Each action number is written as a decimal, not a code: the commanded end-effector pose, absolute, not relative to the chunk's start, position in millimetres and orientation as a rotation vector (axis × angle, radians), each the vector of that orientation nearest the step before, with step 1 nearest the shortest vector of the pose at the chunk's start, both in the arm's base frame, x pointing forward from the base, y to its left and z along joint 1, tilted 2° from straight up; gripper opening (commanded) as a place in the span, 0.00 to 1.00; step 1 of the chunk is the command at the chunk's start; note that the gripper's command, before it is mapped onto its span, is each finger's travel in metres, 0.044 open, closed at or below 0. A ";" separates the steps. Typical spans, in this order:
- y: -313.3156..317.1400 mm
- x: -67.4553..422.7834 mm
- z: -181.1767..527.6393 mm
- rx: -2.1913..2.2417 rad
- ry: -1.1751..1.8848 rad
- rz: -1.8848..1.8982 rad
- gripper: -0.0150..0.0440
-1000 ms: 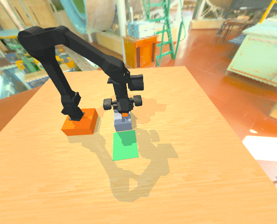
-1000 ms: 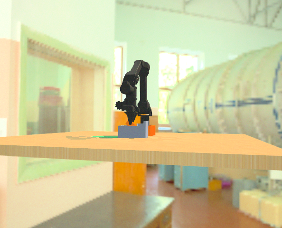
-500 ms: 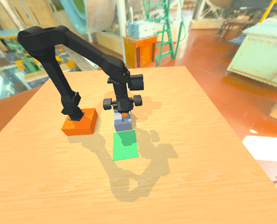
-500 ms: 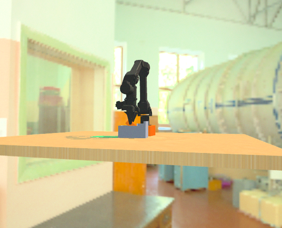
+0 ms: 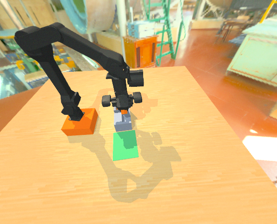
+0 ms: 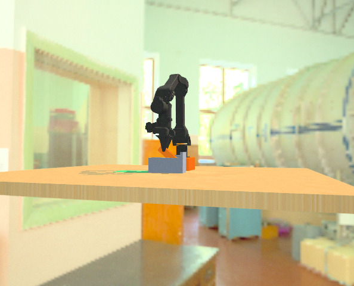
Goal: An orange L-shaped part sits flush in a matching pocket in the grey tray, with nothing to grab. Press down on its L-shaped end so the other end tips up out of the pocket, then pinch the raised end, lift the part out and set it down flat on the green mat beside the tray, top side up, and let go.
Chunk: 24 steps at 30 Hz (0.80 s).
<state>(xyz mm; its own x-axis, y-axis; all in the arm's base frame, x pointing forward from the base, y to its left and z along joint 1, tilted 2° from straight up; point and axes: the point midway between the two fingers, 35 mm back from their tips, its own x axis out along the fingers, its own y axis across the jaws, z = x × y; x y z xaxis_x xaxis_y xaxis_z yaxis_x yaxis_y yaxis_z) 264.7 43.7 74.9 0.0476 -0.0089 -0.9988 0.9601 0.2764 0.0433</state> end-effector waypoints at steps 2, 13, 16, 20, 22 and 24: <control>44.2 264.5 84.5 1.016 1.284 -0.976 0.25; 44.3 263.6 101.8 1.017 1.284 -0.976 0.25; 44.3 263.3 106.6 1.017 1.284 -0.976 0.25; 44.4 263.0 113.0 1.017 1.284 -0.976 0.25; 44.4 262.9 116.2 1.017 1.284 -0.976 0.25; 44.4 262.7 119.4 1.017 1.284 -0.976 0.25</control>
<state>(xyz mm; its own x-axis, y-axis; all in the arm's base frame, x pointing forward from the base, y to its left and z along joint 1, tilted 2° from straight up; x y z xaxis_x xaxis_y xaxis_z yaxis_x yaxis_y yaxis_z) 262.9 43.6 113.0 0.0476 -0.0107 -0.9988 0.9598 0.2774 0.0428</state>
